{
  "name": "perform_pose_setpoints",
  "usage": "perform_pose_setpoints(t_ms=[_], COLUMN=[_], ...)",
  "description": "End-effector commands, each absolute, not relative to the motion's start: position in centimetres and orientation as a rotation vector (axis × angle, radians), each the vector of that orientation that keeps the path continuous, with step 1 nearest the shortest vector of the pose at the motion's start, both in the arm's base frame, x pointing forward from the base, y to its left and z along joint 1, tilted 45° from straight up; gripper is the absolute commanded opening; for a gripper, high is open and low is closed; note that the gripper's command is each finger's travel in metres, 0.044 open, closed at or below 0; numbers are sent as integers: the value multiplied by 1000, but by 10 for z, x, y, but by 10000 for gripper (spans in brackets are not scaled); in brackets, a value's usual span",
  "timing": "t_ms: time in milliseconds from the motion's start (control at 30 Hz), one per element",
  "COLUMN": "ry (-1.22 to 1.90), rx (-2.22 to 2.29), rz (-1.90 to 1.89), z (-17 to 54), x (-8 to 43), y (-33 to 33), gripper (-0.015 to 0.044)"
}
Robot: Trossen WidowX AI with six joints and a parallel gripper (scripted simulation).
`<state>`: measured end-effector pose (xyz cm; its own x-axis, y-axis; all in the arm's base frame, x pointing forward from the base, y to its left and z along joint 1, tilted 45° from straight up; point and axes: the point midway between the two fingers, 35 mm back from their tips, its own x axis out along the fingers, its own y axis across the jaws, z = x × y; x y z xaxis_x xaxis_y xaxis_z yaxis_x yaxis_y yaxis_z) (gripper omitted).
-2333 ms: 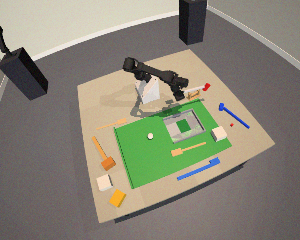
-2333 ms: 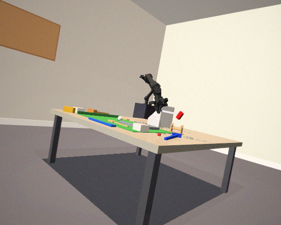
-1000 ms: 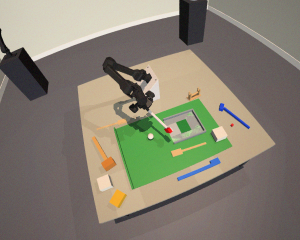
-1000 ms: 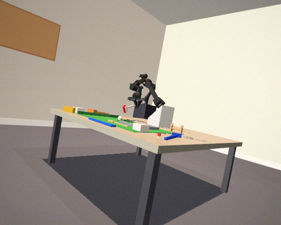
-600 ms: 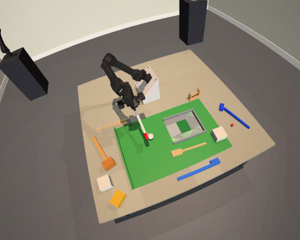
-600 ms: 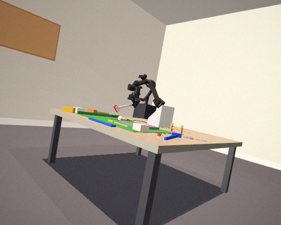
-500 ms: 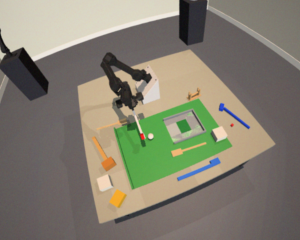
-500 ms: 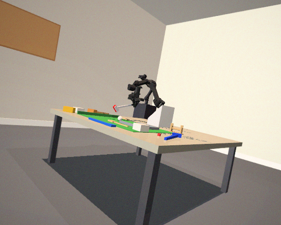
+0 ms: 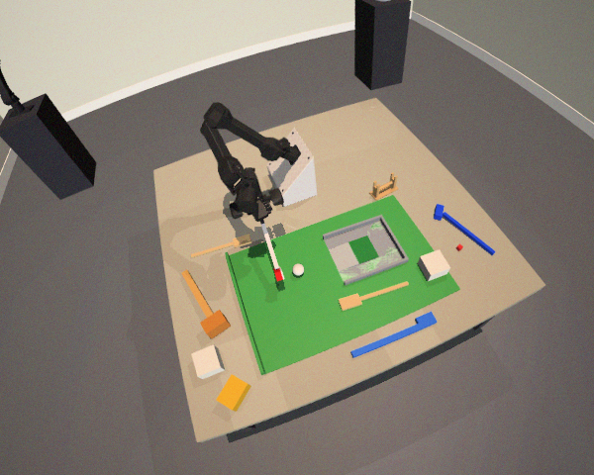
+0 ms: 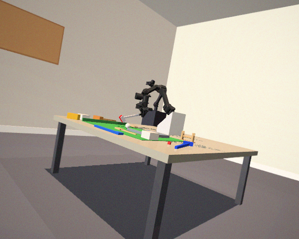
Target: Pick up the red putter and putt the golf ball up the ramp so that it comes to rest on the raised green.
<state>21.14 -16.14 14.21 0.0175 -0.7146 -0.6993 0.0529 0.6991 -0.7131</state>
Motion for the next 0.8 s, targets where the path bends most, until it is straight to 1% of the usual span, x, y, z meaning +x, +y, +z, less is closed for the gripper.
perform_pose_setpoints(t_ms=[0, 767], ry=[1438, 1437], rx=[-588, -589], rz=[-641, -642], z=[136, 115], x=[213, 213], y=[-166, -187], gripper=[0, 0])
